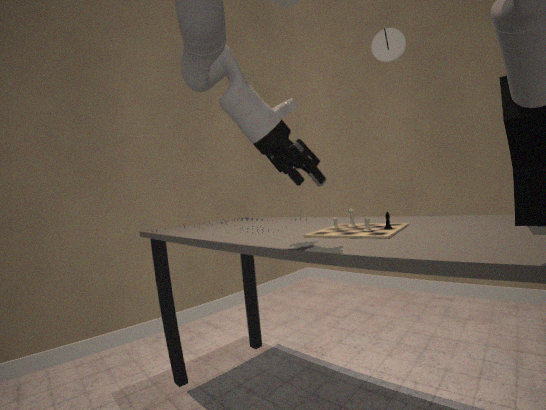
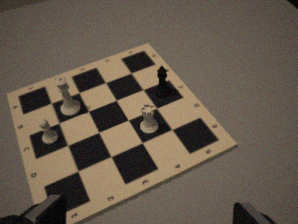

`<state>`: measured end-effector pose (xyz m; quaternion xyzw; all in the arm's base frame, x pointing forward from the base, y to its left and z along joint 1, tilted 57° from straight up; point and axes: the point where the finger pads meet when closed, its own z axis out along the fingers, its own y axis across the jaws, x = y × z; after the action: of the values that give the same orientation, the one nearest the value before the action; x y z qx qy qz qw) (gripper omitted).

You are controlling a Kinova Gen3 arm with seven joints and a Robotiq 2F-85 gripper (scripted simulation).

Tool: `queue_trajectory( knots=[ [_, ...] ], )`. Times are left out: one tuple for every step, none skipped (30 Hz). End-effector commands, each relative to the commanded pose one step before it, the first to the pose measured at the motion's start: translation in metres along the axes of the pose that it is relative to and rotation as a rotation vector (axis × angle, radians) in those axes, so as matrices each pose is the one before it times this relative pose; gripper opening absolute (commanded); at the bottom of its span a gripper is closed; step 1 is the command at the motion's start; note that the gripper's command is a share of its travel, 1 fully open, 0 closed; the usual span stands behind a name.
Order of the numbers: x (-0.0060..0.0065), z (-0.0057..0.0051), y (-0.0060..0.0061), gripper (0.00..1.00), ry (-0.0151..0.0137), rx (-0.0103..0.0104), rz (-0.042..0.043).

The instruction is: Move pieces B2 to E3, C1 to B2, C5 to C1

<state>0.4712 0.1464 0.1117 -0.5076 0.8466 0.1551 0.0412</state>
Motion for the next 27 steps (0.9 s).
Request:
queue_trajectory(
  knots=[
    [0.02926, 0.00812, -0.0195, 1.0, 0.01312, -0.00997, 0.07125],
    [0.0, 0.0, 0.0, 1.0, 0.0, 0.0, 0.0],
    [0.00655, 0.00797, -0.00551, 1.0, -0.01857, -0.02674, 0.03872],
    [0.00655, 0.00757, -0.00597, 1.0, -0.02047, -0.02691, 0.03951],
    [0.00648, 0.00708, -0.00639, 1.0, -0.02234, -0.02692, 0.04006],
    [0.0, 0.0, 0.0, 1.0, 0.0, 0.0, 0.0],
    [0.00635, 0.00651, -0.00678, 1.0, -0.02414, -0.02675, 0.04036],
    [0.0, 0.0, 0.0, 1.0, 0.0, 0.0, 0.0],
    [0.00616, 0.00587, -0.00712, 1.0, -0.02584, -0.02643, 0.04041],
    [0.00591, 0.00519, -0.0074, 1.0, -0.0274, -0.02595, 0.0402],
    [0.0, 0.0, 0.0, 1.0, 0.0, 0.0, 0.0],
    [0.00561, 0.00447, -0.00761, 1.0, -0.02879, -0.02533, 0.03973],
    [0.0, 0.0, 0.0, 1.0, 0.0, 0.0, 0.0],
    [0.00526, 0.00374, -0.00775, 1.0, -0.02996, -0.02458, 0.03902],
    [0.00487, 0.00301, -0.00782, 1.0, -0.03089, -0.02371, 0.03806],
    [0.0, 0.0, 0.0, 1.0, 0.0, 0.0, 0.0],
    [0.00446, 0.0023, -0.00782, 1.0, -0.03155, -0.02273, 0.03688],
    [0.0, 0.0, 0.0, 1.0, 0.0, 0.0, 0.0],
    [0.0, 0.0, 0.0, 1.0, 0.0, 0.0, 0.0],
    [0.00402, 0.00162, -0.00774, 1.0, -0.03192, -0.02166, 0.0355],
    [0.00358, 0.001, -0.00759, 1.0, -0.032, -0.02052, 0.03393],
    [0.00314, 0.00043, -0.00737, 1.0, -0.03176, -0.01931, 0.0322],
    [0.0027, -0.00007, -0.00708, 1.0, -0.0312, -0.01806, 0.03033],
    [0.0, 0.0, 0.0, 1.0, 0.0, 0.0, 0.0],
    [0.00229, -0.00049, -0.00674, 1.0, -0.03034, -0.01677, 0.02835],
    [0.0019, -0.00083, -0.00636, 1.0, -0.02919, -0.01546, 0.02629],
    [0.00155, -0.00109, -0.00593, 1.0, -0.02775, -0.01414, 0.02416]
  ],
)
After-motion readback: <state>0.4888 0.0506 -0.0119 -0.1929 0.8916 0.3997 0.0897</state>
